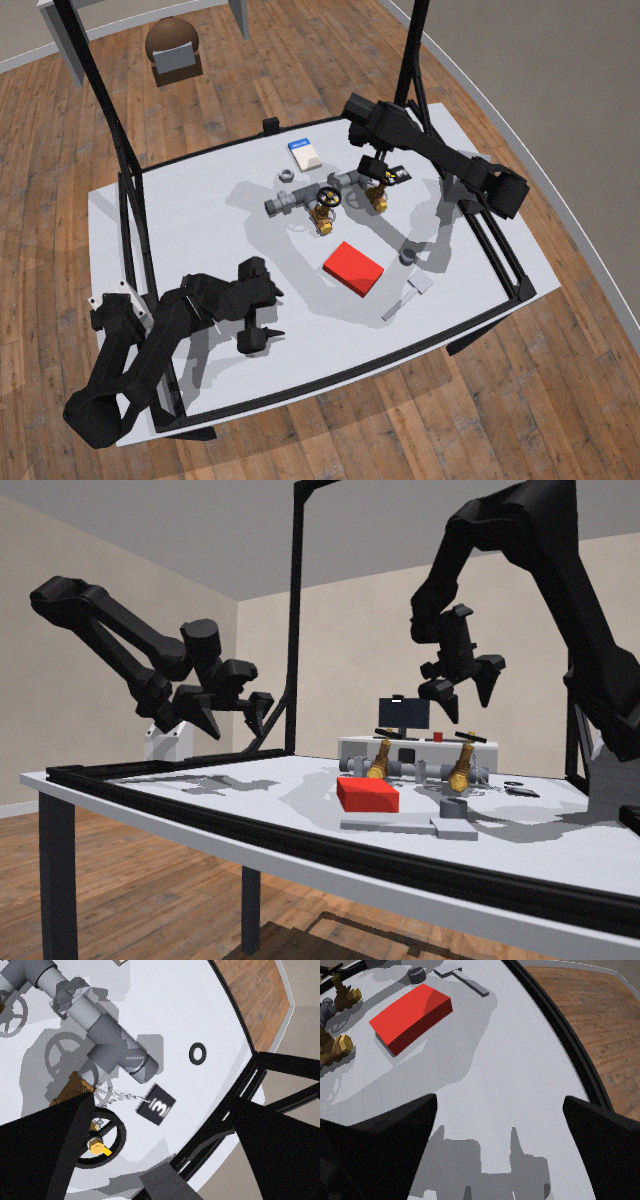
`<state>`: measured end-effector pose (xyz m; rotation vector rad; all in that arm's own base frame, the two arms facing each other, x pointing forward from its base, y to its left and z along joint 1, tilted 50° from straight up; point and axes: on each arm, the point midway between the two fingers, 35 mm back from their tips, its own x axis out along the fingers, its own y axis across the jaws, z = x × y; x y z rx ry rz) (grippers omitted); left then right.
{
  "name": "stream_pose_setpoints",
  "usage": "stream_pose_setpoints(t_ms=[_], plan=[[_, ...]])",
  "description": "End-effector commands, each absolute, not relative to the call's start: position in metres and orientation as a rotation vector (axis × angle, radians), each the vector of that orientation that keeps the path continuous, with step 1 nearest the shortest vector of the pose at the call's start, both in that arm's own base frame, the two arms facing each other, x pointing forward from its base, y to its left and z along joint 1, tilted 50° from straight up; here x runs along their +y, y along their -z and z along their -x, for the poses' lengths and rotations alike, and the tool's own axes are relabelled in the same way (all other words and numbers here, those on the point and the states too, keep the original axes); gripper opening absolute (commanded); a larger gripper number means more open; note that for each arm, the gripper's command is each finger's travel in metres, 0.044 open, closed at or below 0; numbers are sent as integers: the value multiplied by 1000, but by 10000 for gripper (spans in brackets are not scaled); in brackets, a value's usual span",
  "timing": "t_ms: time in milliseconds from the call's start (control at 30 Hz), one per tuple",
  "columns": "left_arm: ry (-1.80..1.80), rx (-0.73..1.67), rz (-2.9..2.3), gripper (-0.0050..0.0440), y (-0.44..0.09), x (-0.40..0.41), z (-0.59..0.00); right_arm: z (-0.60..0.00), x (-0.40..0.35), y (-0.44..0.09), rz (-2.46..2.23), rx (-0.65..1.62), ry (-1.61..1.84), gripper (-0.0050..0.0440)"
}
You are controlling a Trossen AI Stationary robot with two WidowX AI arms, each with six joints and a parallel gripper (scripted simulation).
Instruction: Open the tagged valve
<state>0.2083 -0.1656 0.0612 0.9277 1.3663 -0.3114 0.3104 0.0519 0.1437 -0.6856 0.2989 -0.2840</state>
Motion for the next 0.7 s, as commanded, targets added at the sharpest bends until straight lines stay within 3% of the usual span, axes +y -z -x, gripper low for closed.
stream_pose_setpoints(t_ms=[0,300,467,667], plan=[[159,1331,-1127,400,-69,-158,-182,-310,52,-144,685,299,284,400],[-44,1056,-1457,400,-103,-157,-154,-310,52,-144,685,298,284,400],[-47,1049,-1462,400,-103,-157,-154,-310,52,-144,685,298,284,400],[-11,1031,-1418,400,-46,-141,-147,-310,52,-144,685,298,284,400]])
